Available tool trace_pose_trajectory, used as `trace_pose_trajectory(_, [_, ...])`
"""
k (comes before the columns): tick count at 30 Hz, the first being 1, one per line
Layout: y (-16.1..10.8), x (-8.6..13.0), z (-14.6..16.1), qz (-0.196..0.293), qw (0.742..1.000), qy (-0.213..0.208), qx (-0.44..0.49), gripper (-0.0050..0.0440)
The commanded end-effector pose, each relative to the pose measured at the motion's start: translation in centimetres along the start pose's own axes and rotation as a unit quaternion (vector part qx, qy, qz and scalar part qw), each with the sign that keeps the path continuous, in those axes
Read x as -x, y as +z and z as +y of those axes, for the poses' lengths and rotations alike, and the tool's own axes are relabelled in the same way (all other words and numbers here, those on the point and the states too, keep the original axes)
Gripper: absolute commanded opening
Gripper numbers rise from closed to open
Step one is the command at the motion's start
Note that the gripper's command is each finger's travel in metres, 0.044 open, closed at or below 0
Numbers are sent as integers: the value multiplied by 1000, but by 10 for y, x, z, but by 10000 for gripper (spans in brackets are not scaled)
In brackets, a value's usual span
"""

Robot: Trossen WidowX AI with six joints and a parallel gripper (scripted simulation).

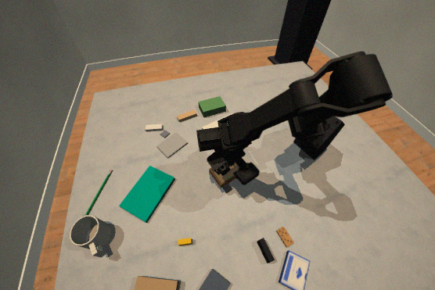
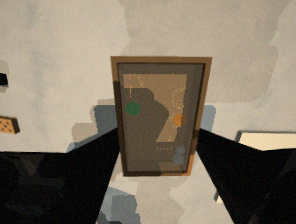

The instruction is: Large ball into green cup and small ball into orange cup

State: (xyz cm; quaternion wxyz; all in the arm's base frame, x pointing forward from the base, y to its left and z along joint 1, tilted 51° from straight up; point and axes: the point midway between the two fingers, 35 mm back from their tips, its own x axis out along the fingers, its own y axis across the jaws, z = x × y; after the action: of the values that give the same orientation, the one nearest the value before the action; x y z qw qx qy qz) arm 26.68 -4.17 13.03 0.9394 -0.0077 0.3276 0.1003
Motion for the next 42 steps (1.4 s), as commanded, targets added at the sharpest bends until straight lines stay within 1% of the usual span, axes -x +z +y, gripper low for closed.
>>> trace_pose_trajectory(1, [3,3,0,7,1000,-16,2,0])
trace_pose_trajectory(9, [3,3,1,8,1000,-28,2,0])
trace_pose_trajectory(28, [3,3,1,4,1000,-25,2,0])
trace_pose_trajectory(35, [3,3,0,12,1000,-12,1,0])
trace_pose_trajectory(42, [4,3,0,15,1000,-9,1,0])
